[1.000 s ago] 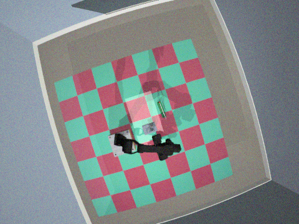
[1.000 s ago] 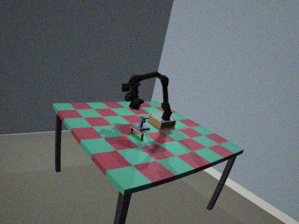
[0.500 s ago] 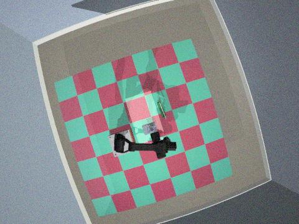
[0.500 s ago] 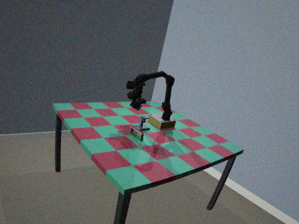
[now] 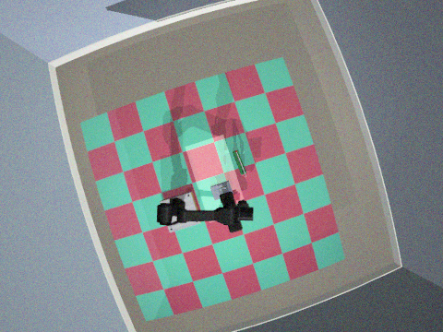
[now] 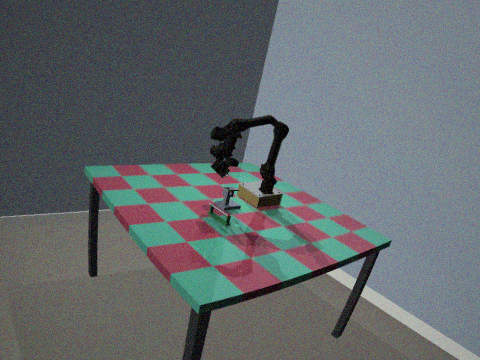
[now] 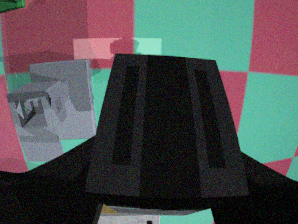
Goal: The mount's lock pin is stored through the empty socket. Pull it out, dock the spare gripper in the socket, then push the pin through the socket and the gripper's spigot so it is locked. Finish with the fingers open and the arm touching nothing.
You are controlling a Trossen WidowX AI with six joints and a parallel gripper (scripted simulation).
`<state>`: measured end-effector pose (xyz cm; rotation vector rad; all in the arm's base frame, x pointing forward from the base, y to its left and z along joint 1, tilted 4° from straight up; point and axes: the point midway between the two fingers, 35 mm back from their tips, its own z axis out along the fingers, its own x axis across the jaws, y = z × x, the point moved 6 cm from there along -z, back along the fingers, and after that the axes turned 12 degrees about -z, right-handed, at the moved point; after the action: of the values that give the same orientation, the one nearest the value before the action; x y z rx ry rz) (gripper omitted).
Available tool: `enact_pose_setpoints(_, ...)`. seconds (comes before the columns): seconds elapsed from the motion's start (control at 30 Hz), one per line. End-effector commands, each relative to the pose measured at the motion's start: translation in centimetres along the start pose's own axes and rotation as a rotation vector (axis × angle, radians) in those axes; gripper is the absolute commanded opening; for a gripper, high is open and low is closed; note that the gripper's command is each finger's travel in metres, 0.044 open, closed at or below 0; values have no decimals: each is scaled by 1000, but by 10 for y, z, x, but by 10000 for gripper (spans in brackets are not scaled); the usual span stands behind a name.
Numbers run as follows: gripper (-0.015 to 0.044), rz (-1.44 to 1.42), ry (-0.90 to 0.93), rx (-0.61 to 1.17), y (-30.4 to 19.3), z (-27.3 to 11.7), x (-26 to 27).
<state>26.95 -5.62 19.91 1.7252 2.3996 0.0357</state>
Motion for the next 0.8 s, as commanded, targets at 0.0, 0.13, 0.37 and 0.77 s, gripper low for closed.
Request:
enact_pose_setpoints(0.0, 0, 8, -10, -48, -2, -3, 6)
enact_pose_setpoints(0.13, 0, 13, -22, -97, -5, -6, 11)
enact_pose_setpoints(0.37, 0, 22, -41, -184, -9, -11, 21)
enact_pose_setpoints(0.77, 0, 32, -64, -335, -18, -17, 37)
